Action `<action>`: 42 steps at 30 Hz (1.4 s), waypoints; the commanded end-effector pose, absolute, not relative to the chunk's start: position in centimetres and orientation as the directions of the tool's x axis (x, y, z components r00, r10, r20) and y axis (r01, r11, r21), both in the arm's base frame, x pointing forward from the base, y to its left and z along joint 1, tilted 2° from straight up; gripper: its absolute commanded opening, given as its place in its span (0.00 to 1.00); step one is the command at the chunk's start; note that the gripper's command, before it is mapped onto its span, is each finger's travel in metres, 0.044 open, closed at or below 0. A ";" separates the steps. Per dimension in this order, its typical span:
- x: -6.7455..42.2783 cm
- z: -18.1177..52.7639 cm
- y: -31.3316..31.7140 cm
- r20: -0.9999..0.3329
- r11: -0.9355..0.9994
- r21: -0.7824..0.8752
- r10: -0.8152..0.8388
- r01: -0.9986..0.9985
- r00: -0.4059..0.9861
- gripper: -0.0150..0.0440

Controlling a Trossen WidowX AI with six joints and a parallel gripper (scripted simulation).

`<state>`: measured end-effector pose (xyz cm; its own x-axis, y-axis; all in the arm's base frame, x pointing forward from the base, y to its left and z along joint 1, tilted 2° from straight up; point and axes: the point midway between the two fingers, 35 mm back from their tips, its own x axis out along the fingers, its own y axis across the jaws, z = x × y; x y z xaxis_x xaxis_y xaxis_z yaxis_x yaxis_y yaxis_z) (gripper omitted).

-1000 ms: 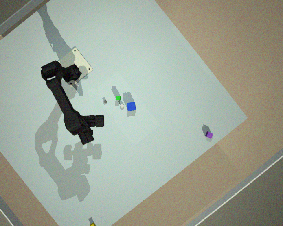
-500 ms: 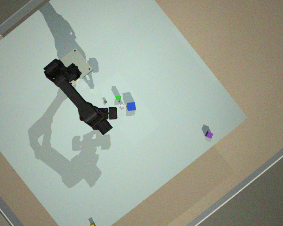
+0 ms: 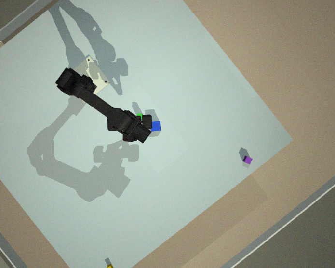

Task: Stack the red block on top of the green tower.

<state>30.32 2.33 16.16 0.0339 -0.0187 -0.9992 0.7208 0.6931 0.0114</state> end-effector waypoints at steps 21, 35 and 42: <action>29.6 12.2 6.9 -0.999 0.686 0.009 -0.020 0.727 0.031 0.25; 29.7 9.0 6.6 -0.999 0.686 0.009 -0.020 0.727 0.031 0.25; 29.7 9.0 6.6 -0.999 0.686 0.009 -0.020 0.727 0.031 0.25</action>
<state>29.72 6.70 9.16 0.0333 -0.0169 -0.9993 0.7285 0.6849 0.0127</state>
